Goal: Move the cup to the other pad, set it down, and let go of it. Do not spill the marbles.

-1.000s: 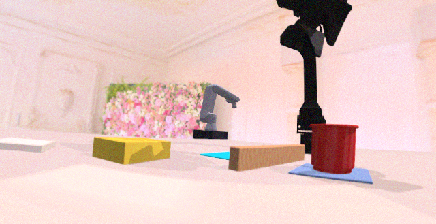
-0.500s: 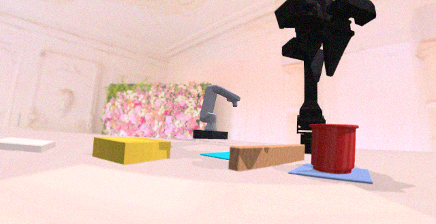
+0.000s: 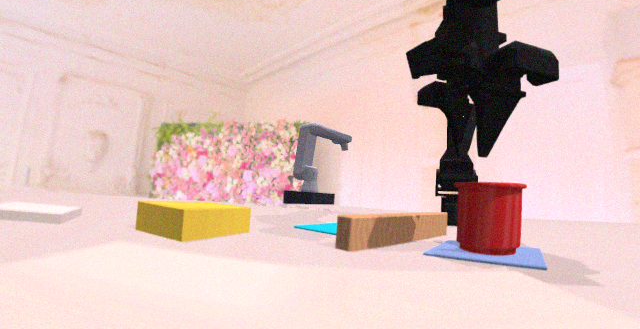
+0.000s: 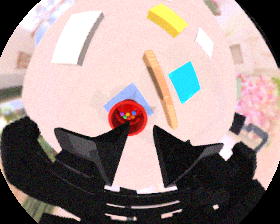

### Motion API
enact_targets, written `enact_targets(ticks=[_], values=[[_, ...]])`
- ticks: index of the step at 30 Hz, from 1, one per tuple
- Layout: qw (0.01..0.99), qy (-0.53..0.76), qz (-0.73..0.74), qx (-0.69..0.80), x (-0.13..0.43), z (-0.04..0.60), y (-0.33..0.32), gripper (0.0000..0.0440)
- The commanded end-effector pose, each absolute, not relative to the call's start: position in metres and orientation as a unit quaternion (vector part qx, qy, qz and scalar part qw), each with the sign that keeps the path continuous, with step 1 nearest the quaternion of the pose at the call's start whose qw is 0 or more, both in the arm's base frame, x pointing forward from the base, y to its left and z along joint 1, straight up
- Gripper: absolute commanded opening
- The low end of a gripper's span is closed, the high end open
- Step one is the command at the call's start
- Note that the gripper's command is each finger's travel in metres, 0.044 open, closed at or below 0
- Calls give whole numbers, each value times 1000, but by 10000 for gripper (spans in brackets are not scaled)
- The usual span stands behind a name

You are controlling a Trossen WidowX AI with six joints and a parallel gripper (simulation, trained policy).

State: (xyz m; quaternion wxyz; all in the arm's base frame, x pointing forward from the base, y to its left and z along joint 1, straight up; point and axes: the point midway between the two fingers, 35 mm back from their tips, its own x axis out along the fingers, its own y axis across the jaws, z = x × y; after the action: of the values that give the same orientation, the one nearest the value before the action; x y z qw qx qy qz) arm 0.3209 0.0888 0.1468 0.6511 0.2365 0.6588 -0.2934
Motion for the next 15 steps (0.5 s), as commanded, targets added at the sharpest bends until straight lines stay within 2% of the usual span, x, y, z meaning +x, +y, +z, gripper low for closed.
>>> enact_targets(ticks=[1,15], values=[[644,663,-305,230,319,133,88,175],[633,679,-310,203,314,86,87,183]])
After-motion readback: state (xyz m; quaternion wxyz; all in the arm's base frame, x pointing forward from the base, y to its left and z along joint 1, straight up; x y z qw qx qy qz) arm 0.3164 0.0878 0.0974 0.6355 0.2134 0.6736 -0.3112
